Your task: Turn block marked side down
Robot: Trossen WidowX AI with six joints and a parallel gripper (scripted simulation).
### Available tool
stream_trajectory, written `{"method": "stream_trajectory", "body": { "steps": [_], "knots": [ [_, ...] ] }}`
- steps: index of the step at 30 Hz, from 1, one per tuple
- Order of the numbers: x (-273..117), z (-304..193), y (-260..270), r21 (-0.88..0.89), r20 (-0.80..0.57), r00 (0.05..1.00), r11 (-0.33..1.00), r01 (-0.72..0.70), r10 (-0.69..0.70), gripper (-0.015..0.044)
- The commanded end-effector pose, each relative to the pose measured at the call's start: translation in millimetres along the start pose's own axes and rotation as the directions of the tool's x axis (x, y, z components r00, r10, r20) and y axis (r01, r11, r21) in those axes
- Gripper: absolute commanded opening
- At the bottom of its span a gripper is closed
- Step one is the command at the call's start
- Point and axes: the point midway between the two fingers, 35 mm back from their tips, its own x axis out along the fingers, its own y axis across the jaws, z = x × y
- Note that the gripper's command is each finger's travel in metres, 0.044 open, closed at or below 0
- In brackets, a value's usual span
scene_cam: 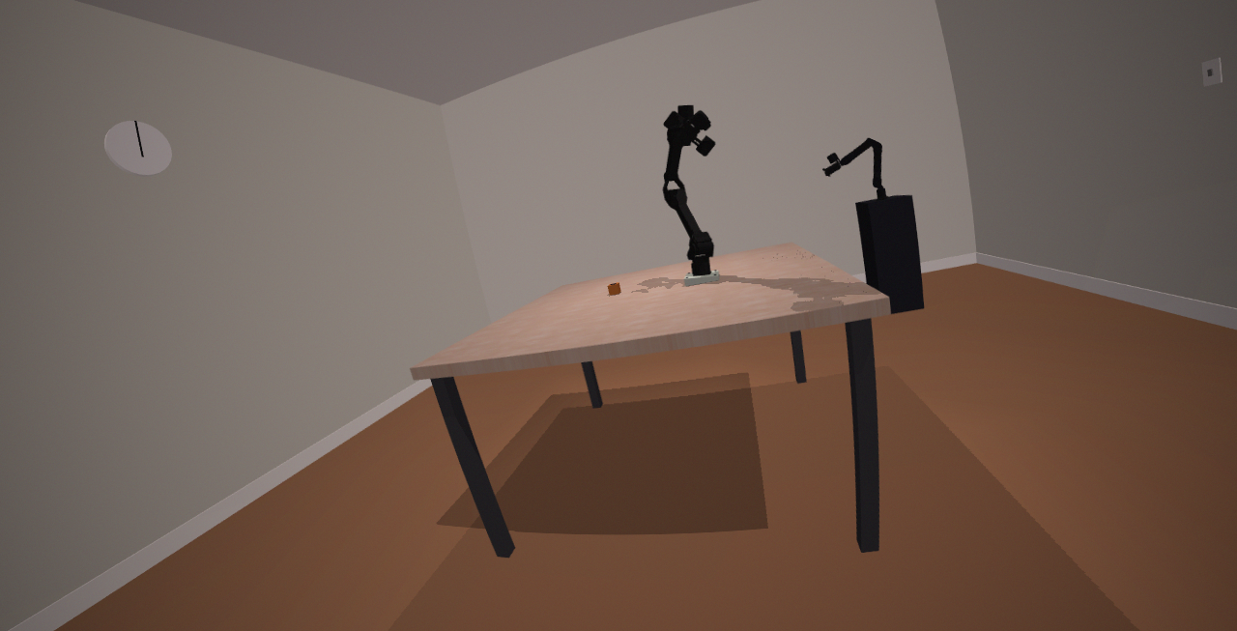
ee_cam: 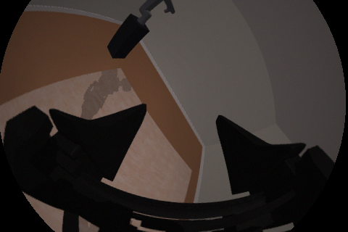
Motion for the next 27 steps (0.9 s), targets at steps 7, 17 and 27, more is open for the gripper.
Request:
{"method": "stream_trajectory", "body": {
  "steps": [7, 17, 27],
  "knots": [
    [29.3, -17.2, -7.6, 0.03, -0.153, 0.986, 0.997, 0.071, -0.065, 0.044],
    [100.6, -113.3, -36.2, 0.136, -0.572, 0.814, 0.967, 0.214, -0.1, 0.044],
    [106.4, -249.3, -68.3, 0.307, -0.846, 0.534, 0.823, 0.477, 0.005, 0.044]
  ]
}}
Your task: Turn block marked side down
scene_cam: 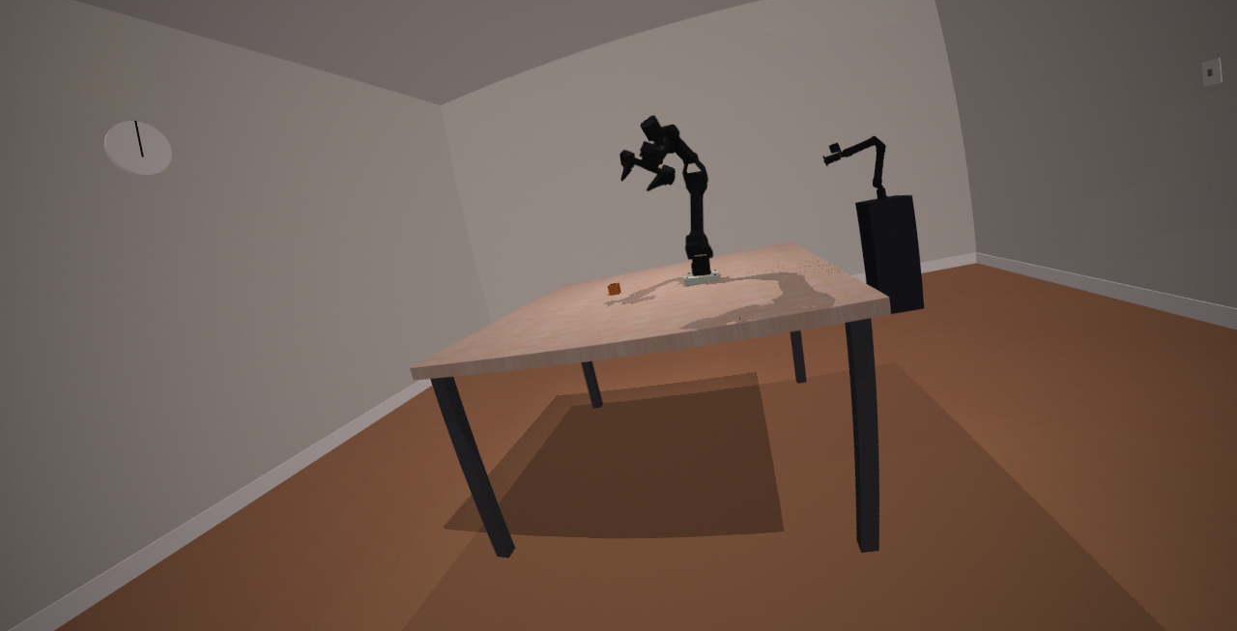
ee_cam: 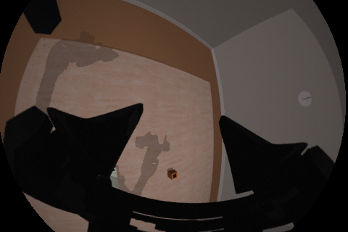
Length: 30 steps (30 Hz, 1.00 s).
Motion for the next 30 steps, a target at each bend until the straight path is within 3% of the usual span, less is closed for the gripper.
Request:
{"method": "stream_trajectory", "body": {
  "steps": [1, 11, 17, 24, 30],
  "knots": [
    [40.5, -34.2, -27.7, 0.148, -0.159, 0.987, 0.988, 0.032, -0.008, 0.044],
    [102.6, -140.5, -82.7, 0.406, -0.445, 0.892, 0.906, 0.123, 0.078, 0.044],
    [121.6, -237.1, -113.7, 0.578, -0.577, 0.795, 0.781, 0.235, 0.188, 0.044],
    [120.5, -353.8, -127.2, 0.753, -0.632, 0.684, 0.496, 0.431, 0.365, 0.044],
    [103.4, -447.5, -116.0, 0.786, -0.592, 0.619, 0.2, 0.584, 0.517, 0.044]
  ]
}}
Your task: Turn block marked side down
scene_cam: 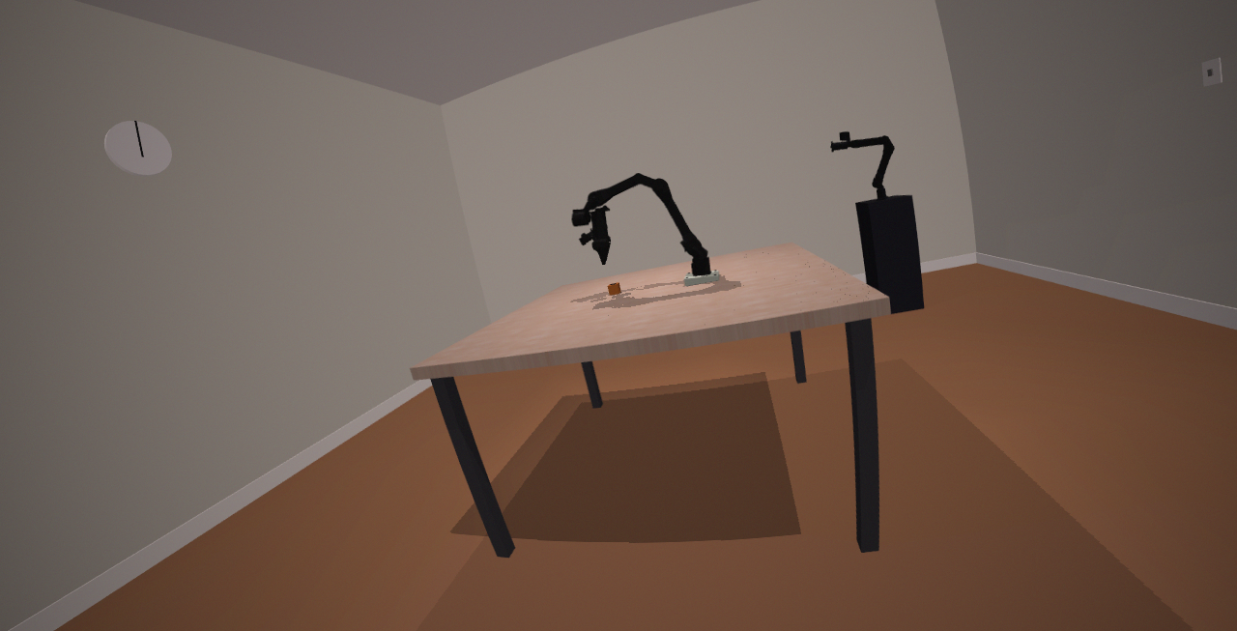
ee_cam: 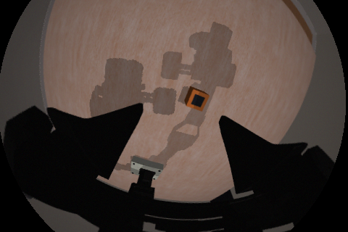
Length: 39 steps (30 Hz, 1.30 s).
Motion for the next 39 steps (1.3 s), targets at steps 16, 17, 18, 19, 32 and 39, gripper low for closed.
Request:
{"method": "stream_trajectory", "body": {
  "steps": [16, 17, 18, 19, 32, 39],
  "knots": [
    [67.9, -17.6, -43.9, 0.209, -0.097, 0.994, 0.978, -0.029, 0.05, 0.044],
    [71.5, -17.5, -43.5, 0.209, -0.097, 0.994, 0.978, -0.029, 0.05, 0.044],
    [76.9, -17.5, -42.9, 0.209, -0.097, 0.994, 0.978, -0.029, 0.05, 0.044],
    [80.5, -17.6, -42.5, 0.209, -0.097, 0.994, 0.978, -0.029, 0.05, 0.044],
    [97.3, -18.7, -41.7, 0.209, -0.097, 0.994, 0.978, -0.029, 0.05, 0.044],
    [108.7, -20.1, -41.0, 0.209, -0.097, 0.994, 0.978, -0.029, 0.05, 0.044]
  ]
}}
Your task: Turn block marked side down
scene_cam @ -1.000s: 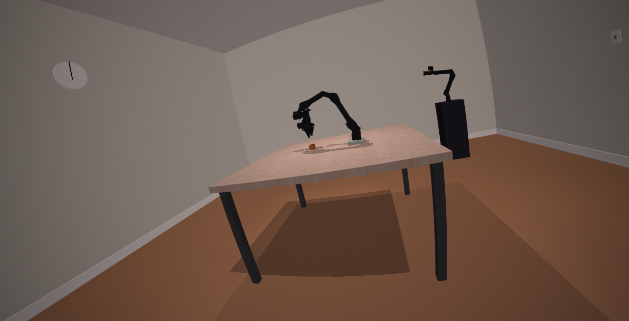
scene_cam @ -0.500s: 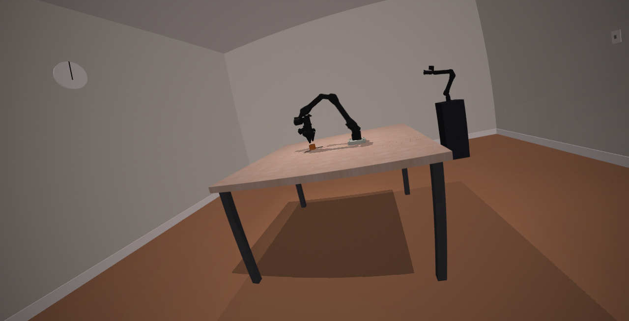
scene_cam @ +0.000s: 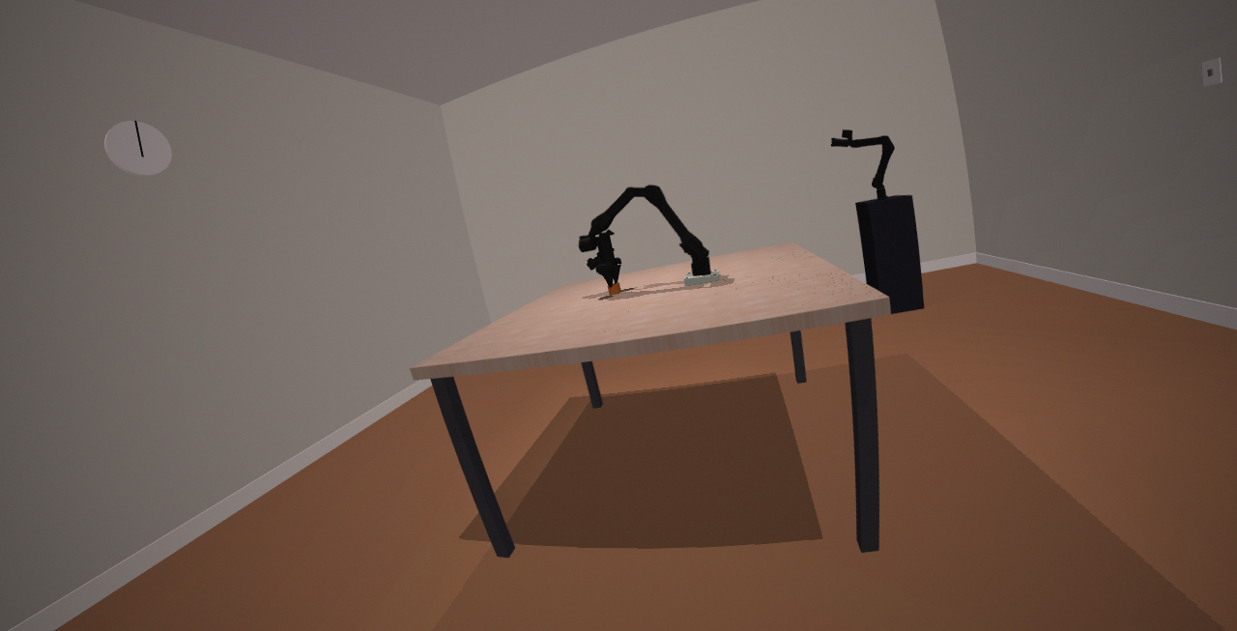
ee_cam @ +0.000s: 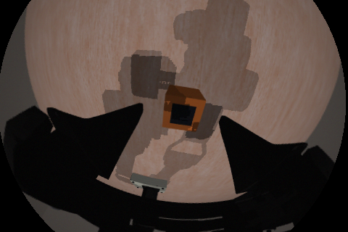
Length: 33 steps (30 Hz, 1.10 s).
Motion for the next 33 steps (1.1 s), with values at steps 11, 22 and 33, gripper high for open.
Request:
{"method": "stream_trajectory", "body": {
  "steps": [11, 22, 33],
  "knots": [
    [12.9, -0.7, 0.6, 0.004, -0.003, 1.0, 1.0, -0.004, 0.004, 0.0282],
    [12.9, -0.7, 0.6, 0.004, -0.003, 1.0, 1.0, -0.004, 0.004, 0.0131],
    [11.9, -0.6, 0.6, 0.004, -0.003, 1.0, 1.0, -0.004, 0.004, 0.0038]
  ]
}}
